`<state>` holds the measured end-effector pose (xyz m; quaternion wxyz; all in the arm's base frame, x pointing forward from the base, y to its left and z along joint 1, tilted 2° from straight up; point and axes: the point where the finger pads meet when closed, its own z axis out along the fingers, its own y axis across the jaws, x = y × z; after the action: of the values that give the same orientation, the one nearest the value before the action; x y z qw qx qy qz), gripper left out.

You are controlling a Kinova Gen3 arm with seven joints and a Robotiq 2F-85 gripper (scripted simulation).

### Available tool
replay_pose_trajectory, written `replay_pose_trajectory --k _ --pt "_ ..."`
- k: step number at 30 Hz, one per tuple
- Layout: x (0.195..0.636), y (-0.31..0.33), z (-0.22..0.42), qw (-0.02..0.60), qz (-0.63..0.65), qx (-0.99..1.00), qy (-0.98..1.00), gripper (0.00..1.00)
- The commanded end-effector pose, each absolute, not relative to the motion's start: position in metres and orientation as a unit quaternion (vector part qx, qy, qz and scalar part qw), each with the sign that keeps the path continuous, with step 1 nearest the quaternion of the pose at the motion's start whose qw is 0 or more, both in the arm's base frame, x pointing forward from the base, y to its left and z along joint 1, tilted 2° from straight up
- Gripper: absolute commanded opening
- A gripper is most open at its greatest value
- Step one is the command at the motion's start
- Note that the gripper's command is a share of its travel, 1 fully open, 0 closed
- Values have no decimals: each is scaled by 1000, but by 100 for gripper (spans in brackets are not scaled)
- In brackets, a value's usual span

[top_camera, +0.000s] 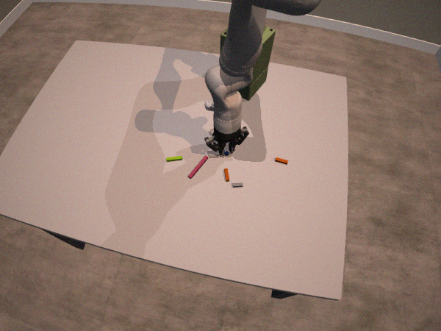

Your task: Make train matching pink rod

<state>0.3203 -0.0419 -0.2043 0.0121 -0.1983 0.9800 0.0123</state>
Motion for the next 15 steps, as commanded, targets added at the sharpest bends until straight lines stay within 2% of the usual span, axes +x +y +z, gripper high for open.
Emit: replay_pose_trajectory --k 1,15 --pt "319 -42 -207 11 12 -199 980 24" --pt "320 -42 -217 11 12 -199 980 24"
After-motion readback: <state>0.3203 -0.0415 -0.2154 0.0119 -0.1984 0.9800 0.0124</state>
